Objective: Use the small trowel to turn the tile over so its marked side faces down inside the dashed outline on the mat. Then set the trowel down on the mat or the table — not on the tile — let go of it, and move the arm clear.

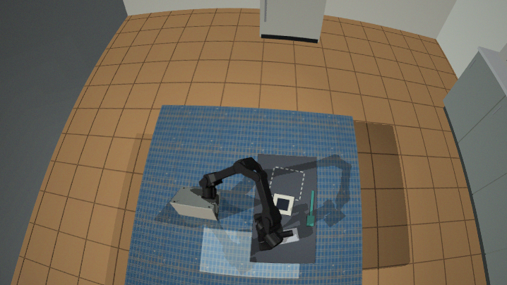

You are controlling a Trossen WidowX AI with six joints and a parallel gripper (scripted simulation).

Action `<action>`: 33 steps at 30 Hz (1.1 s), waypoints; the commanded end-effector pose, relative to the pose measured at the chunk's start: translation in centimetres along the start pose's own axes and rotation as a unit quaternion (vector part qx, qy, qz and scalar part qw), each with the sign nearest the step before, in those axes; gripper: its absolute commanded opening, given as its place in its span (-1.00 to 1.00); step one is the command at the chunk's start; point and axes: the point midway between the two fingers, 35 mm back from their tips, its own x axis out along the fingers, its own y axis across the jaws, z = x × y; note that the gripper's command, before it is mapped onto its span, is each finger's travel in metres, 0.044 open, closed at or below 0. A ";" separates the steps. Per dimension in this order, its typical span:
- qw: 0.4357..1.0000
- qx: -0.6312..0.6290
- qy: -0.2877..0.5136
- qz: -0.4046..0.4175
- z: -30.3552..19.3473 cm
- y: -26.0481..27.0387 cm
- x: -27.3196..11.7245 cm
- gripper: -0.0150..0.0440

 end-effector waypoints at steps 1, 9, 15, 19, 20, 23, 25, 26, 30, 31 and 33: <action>1.000 0.000 0.000 0.000 0.0 0.0 0.0 -0.15; 1.000 0.000 0.000 0.000 0.0 0.0 0.0 -0.15; 1.000 0.000 0.000 0.000 0.0 0.0 0.0 -0.49; 1.000 0.000 0.000 0.000 0.0 0.0 0.0 -0.49; 1.000 0.000 0.000 0.000 0.0 0.0 0.0 -0.49; 1.000 0.000 0.000 0.000 0.0 0.0 0.0 -0.49; 1.000 0.000 0.000 0.000 0.0 0.0 0.0 -0.49; 1.000 0.000 0.000 0.000 0.0 0.0 0.0 -0.49; 1.000 0.000 0.000 0.000 0.0 0.0 0.0 -0.15; 1.000 0.000 0.000 0.000 0.0 0.0 0.0 -0.06; 1.000 0.000 0.000 0.000 0.5 -0.2 -0.2 0.11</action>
